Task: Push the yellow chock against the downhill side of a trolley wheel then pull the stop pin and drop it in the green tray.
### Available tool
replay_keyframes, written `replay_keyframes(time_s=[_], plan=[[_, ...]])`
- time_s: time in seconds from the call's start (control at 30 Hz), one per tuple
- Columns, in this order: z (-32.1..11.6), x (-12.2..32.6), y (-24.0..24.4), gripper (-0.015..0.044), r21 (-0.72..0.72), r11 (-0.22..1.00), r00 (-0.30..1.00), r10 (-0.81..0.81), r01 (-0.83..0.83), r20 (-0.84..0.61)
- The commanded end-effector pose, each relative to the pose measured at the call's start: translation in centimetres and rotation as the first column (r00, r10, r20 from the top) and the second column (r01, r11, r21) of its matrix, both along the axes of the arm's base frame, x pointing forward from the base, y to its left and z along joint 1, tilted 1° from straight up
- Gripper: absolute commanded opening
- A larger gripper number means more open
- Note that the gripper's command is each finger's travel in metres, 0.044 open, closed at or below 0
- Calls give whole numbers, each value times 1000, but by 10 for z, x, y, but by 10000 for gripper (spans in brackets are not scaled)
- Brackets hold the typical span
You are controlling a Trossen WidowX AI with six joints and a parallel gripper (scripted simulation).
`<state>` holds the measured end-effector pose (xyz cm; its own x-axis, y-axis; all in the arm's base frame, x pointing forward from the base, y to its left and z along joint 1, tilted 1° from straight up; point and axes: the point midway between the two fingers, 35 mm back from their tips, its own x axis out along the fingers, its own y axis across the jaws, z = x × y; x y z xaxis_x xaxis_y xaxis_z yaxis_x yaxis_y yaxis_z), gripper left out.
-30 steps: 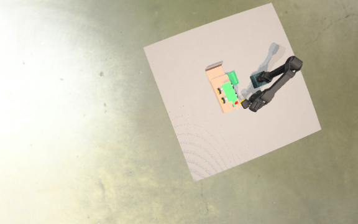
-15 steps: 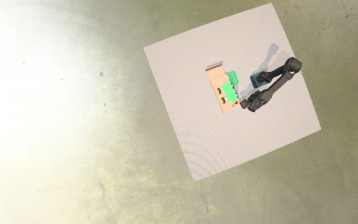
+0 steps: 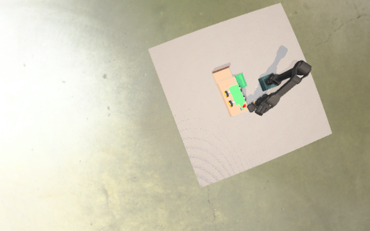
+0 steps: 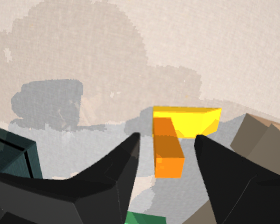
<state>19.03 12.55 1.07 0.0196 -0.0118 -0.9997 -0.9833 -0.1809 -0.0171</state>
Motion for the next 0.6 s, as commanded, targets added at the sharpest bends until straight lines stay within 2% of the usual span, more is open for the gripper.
replay_keyframes(time_s=[0.0, 0.23, 0.4, 0.57], plan=[[-10, -2, -1, 190, -3, 1000, 1000, 4, -4, -10], [-12, -2, -1, 190, -3, 1000, 1000, 4, -4, -10], [-9, -1, -1, 59, -2, 1000, 1000, 0, 0, -3], [-9, -1, -1, 25, -2, 1000, 1000, 0, 0, -3]])
